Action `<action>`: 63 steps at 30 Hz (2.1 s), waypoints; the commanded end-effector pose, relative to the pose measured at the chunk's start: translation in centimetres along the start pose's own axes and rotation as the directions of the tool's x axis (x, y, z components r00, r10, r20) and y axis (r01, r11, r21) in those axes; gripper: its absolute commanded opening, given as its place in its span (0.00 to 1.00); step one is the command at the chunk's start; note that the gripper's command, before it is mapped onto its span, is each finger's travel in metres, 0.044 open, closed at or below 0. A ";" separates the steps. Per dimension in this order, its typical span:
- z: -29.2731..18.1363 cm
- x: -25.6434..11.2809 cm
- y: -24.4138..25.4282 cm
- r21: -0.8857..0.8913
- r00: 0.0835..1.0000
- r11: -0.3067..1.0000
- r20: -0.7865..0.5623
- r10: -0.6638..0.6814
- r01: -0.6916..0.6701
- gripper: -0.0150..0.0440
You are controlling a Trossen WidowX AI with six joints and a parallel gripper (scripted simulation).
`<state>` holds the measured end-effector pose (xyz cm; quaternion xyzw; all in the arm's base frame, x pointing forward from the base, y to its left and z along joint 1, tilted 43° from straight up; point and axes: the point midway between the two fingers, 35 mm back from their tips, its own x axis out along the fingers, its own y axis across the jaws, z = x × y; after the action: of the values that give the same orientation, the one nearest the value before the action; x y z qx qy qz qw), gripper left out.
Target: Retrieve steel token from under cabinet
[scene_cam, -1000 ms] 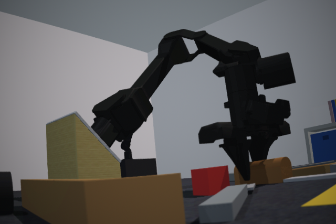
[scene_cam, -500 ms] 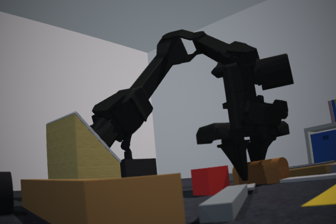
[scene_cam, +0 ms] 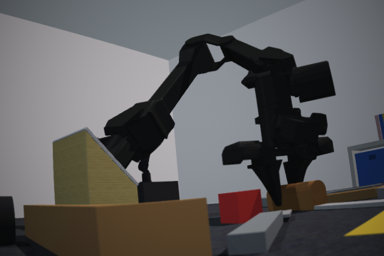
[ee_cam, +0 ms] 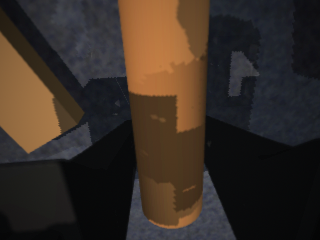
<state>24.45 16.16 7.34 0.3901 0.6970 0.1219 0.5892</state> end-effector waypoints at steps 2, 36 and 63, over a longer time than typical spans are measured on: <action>0.0 -0.1 0.1 0.049 1.000 0.999 0.000 0.001 -0.001 0.25; 1.7 -0.2 -2.4 0.149 1.000 0.989 0.000 -0.002 0.002 0.25; 3.6 -0.2 -5.5 0.154 1.000 0.988 0.000 -0.004 0.004 0.25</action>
<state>25.46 11.89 3.49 0.4304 0.7057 0.0702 0.5583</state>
